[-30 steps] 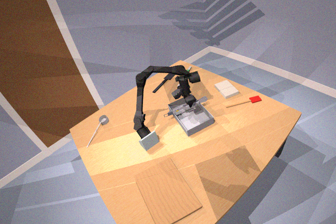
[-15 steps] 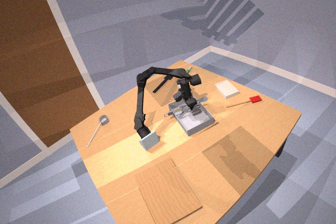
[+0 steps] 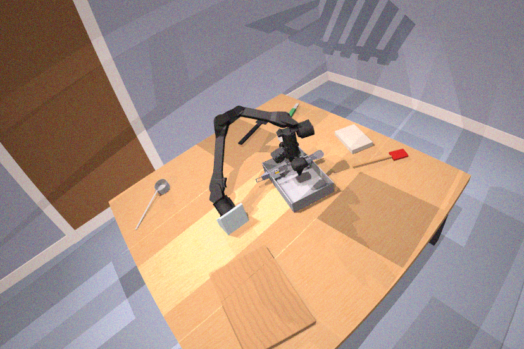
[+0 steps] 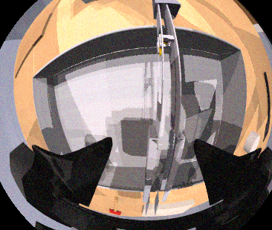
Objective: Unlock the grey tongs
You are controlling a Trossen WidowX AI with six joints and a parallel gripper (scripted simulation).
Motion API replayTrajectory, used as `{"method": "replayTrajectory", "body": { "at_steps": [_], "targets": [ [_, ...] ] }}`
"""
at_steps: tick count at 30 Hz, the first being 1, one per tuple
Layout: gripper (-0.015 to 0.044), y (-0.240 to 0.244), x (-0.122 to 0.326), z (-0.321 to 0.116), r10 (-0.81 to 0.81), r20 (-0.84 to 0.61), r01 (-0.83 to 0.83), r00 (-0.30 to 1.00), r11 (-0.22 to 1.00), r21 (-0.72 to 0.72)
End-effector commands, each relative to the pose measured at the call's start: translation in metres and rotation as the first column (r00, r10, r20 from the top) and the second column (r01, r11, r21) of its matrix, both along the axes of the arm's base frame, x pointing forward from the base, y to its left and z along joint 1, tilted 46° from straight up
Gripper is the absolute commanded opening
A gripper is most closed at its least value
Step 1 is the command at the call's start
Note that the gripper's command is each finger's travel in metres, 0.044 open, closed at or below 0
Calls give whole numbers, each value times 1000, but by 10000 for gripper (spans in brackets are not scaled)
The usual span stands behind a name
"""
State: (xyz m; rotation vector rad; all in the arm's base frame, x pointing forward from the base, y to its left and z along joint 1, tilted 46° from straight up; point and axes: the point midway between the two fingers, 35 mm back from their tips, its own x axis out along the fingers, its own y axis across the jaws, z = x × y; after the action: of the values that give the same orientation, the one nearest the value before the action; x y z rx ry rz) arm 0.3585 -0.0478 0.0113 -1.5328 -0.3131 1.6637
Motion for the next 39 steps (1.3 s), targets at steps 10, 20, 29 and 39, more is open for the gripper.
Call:
{"method": "replayTrajectory", "body": {
  "at_steps": [10,20,29,39],
  "targets": [
    [440,16,0,-14,-3,-4,3,1000,1000,8],
    [204,13,0,-11,1,0,-1,1000,1000,2],
    [85,13,0,-11,1,0,-1,1000,1000,2],
    [-1,13,0,-11,1,0,-1,1000,1000,2]
  ]
}}
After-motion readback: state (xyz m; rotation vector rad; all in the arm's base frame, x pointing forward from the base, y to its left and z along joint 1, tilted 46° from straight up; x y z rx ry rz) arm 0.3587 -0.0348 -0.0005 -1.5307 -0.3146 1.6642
